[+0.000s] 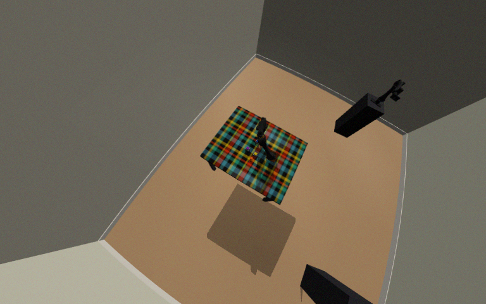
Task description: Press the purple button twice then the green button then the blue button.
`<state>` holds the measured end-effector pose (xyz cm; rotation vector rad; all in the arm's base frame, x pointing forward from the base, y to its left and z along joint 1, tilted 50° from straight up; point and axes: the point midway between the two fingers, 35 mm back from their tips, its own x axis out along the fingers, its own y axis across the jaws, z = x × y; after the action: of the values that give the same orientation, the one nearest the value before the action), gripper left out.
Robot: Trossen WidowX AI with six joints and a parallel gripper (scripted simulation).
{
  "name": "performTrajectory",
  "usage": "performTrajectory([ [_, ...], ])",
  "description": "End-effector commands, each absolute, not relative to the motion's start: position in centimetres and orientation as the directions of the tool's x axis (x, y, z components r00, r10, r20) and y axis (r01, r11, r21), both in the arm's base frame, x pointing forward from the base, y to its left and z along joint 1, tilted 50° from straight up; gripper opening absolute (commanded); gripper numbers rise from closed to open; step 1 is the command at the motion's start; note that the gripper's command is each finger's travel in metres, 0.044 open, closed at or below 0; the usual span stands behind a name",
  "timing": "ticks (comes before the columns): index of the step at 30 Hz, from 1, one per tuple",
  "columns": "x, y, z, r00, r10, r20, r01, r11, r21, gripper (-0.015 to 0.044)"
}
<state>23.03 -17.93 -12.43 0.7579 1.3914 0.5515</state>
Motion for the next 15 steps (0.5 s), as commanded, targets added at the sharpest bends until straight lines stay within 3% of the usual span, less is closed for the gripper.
performTrajectory([
  [1,23.2,-17.6,-12.8,0.13,0.738,-0.662,0.091,0.656,0.749,0.002],
  [15,23.5,-15.9,-14.2,0.131,0.739,-0.661,0.09,0.655,0.75,0.002],
])
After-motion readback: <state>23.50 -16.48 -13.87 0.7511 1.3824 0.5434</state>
